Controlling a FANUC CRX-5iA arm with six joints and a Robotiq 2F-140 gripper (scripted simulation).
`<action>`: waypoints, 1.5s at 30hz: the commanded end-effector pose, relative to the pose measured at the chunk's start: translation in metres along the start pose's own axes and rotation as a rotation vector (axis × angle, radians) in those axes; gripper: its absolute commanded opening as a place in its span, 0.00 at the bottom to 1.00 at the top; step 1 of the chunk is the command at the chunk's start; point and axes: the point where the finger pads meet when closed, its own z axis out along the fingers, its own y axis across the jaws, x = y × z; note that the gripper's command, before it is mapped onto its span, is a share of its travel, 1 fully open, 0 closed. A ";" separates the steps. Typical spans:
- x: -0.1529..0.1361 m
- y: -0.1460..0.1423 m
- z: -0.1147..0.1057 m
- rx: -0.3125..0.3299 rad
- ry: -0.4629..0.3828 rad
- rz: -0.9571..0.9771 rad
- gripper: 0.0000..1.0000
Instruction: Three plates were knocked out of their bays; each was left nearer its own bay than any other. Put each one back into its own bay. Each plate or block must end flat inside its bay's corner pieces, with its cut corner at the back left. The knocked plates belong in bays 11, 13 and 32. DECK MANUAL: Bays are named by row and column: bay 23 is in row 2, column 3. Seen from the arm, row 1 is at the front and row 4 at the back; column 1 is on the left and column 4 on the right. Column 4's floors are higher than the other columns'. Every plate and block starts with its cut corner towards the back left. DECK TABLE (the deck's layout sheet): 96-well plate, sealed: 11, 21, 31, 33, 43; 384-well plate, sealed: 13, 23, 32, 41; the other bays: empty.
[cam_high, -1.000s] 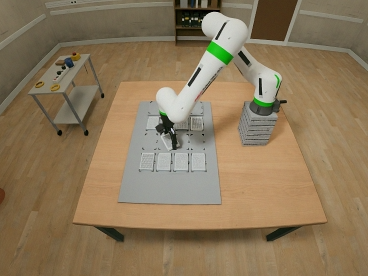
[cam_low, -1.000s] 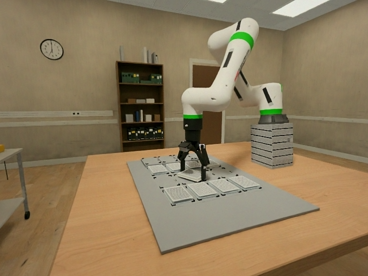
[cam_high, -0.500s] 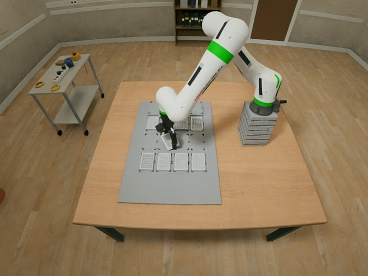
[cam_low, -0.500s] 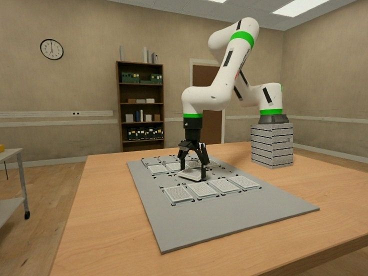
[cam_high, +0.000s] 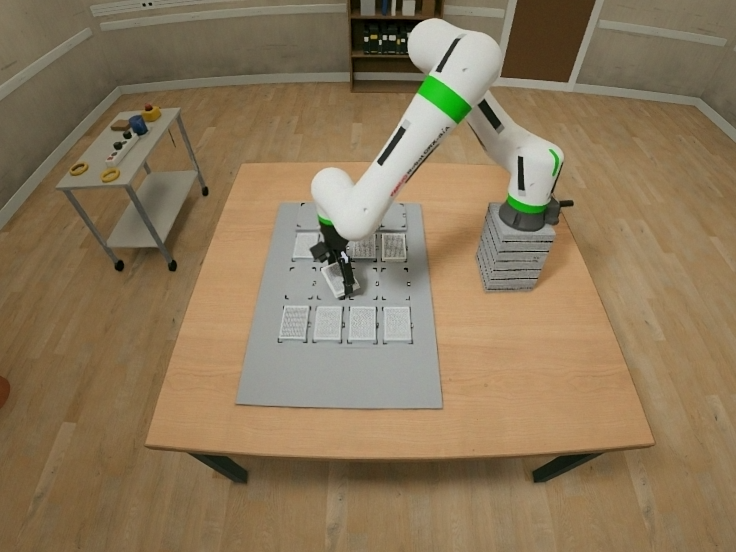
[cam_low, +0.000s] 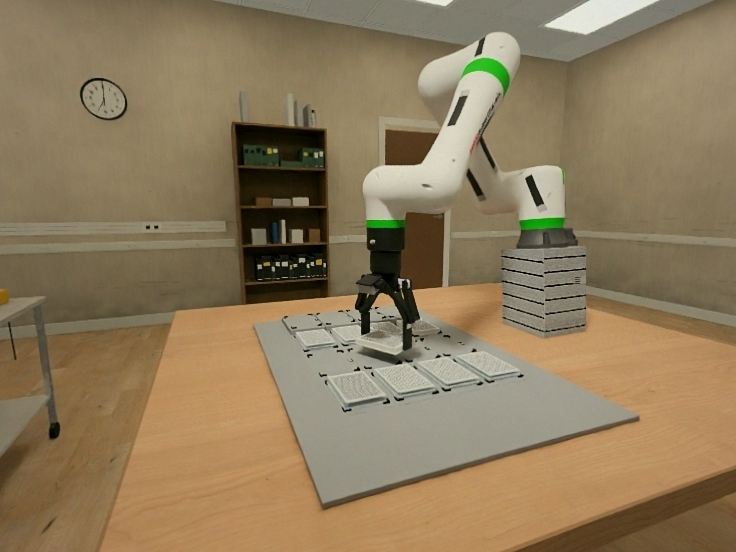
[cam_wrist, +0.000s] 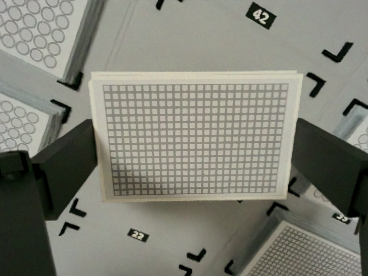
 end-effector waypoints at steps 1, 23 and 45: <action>0.001 0.000 -0.006 -0.001 0.002 0.000 0.10; 0.025 0.020 -0.009 0.000 0.002 0.400 0.10; 0.025 0.020 -0.002 0.000 0.002 0.478 0.10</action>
